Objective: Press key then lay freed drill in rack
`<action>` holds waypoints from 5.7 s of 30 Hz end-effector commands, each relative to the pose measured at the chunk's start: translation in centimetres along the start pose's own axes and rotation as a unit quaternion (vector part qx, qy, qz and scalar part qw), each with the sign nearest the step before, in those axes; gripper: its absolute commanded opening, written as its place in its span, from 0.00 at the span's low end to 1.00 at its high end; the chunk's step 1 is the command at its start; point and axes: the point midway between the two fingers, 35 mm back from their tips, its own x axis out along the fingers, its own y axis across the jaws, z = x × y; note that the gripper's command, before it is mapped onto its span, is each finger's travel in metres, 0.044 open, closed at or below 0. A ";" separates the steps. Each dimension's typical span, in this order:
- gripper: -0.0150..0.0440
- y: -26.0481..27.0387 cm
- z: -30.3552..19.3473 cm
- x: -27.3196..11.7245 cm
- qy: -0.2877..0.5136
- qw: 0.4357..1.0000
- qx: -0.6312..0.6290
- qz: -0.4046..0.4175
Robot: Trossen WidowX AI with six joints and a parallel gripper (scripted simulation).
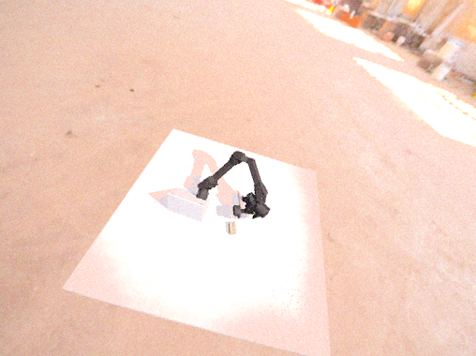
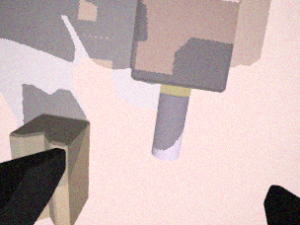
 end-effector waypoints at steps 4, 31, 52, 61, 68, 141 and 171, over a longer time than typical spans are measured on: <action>1.00 0.1 -0.3 0.2 0.000 1.000 -0.009 0.002; 1.00 0.1 0.7 3.8 0.000 1.000 -0.009 0.002; 0.64 0.2 1.0 5.1 0.000 1.000 -0.012 0.003; 0.25 0.2 1.0 5.1 0.000 1.000 -0.012 0.003; 0.25 0.2 0.8 5.1 -0.001 1.000 -0.011 0.003; 1.00 0.1 -2.0 5.5 0.000 1.000 -0.010 0.002; 0.60 0.0 -1.6 5.6 0.001 1.000 -0.013 0.002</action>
